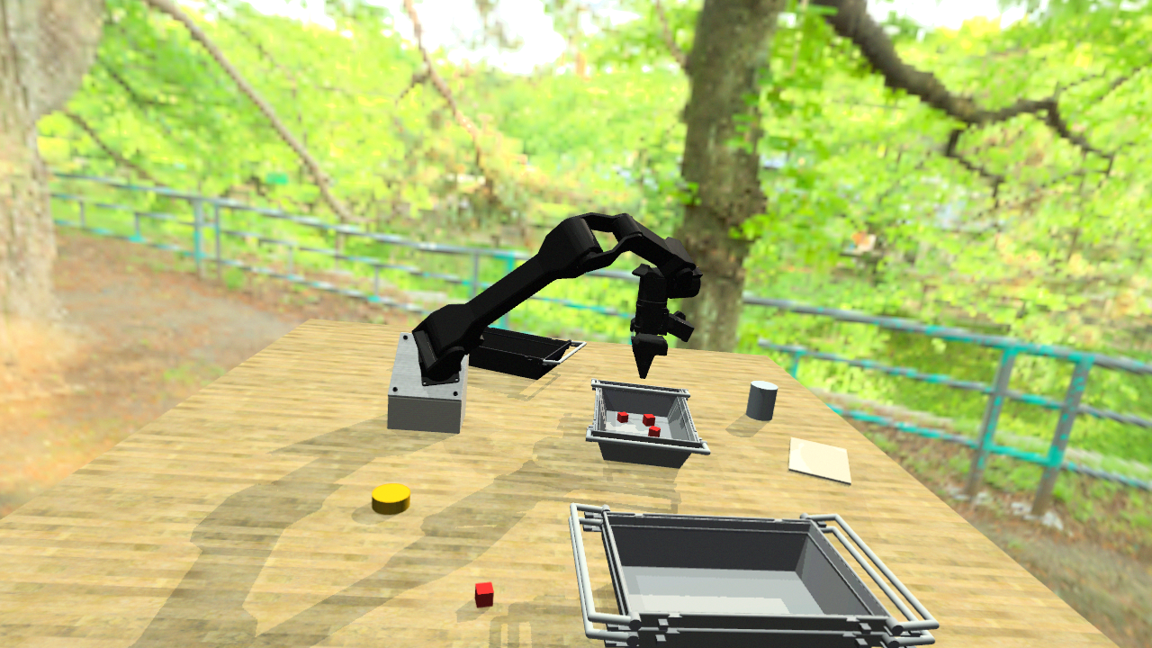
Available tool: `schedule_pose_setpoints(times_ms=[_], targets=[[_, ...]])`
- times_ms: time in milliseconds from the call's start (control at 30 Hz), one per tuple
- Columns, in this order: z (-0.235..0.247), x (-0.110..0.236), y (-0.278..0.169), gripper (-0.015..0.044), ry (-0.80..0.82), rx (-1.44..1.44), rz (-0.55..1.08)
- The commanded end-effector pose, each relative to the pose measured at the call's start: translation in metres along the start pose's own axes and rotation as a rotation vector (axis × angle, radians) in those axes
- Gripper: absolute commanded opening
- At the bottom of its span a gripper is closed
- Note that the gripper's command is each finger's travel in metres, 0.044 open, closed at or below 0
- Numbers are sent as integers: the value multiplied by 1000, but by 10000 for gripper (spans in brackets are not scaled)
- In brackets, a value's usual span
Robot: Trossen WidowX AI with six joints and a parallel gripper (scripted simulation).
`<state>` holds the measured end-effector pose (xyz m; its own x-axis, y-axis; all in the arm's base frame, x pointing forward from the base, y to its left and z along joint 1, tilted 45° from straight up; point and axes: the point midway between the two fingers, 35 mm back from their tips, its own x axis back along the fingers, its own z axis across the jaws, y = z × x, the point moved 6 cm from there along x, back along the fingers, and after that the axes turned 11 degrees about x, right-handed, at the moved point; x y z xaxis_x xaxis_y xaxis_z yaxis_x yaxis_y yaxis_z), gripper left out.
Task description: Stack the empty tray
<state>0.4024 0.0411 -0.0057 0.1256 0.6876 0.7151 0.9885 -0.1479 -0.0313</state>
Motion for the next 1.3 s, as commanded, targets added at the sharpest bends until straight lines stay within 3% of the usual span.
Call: schedule_pose_setpoints(times_ms=[0, 133, 333, 367, 633, 867, 1267], targets=[[0, 2, 0, 81, 0, 2, -1], [1, 26, 3, 81, 3, 2, -1], [0, 90, 0, 81, 3, 1, 1], [-4, 63, 5, 81, 2, 1, 5], [-137, 39, 3, 81, 27, 7, -3], [-250, 12, -44, 81, -5, 2, 2], [-259, -5, -49, 81, -9, 1, 4]])
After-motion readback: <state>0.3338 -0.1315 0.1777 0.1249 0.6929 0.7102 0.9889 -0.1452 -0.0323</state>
